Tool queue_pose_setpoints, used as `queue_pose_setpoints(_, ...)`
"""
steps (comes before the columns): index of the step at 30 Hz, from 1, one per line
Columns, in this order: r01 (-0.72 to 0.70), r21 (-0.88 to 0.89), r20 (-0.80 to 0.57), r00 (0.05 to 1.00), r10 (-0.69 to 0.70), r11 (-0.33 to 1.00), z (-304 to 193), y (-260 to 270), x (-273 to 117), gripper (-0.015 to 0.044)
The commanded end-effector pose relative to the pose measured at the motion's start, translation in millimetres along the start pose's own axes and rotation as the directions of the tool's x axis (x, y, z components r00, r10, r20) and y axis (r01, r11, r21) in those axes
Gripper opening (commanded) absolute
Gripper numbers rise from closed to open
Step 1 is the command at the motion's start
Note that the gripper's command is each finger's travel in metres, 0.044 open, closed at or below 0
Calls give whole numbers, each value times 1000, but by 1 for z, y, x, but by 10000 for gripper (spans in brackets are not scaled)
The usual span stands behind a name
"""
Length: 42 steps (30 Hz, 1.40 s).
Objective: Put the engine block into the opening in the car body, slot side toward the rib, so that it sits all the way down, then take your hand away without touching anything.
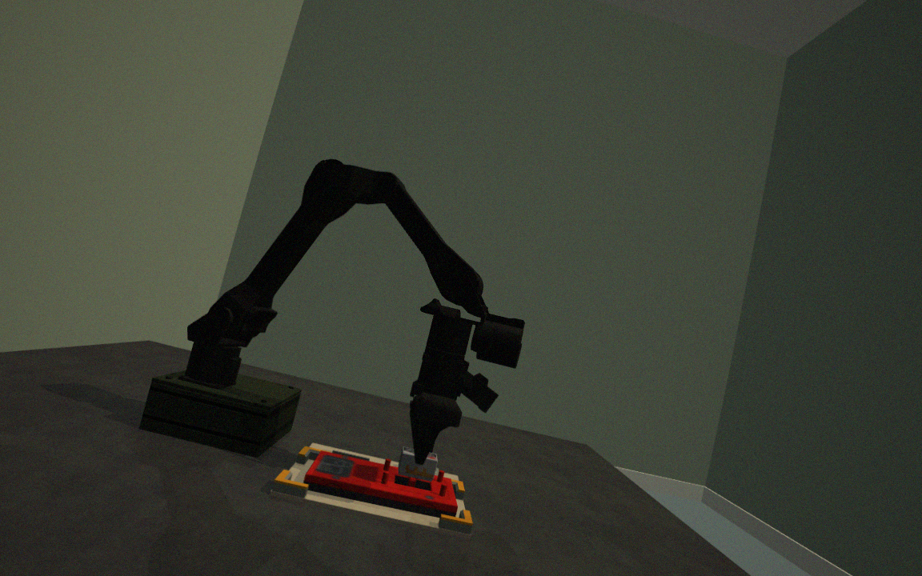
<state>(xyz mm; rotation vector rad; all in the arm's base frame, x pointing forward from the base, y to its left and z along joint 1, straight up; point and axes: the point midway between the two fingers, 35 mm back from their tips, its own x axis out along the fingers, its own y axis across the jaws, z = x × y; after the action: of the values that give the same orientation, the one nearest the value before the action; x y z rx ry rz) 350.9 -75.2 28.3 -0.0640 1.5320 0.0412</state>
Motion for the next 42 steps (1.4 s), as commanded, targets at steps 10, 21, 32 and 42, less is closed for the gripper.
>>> queue_pose_setpoints(10,-6,-5,-1,1000,6,1000,0,1,4,158)
queue_pose_setpoints(21,-6,-4,-1,1000,6,1000,0,1,6,158)
queue_pose_setpoints(32,-6,-3,-1,1000,6,1000,0,1,9,158)
queue_pose_setpoints(42,-6,-1,-1,1000,6,1000,0,1,11,158)
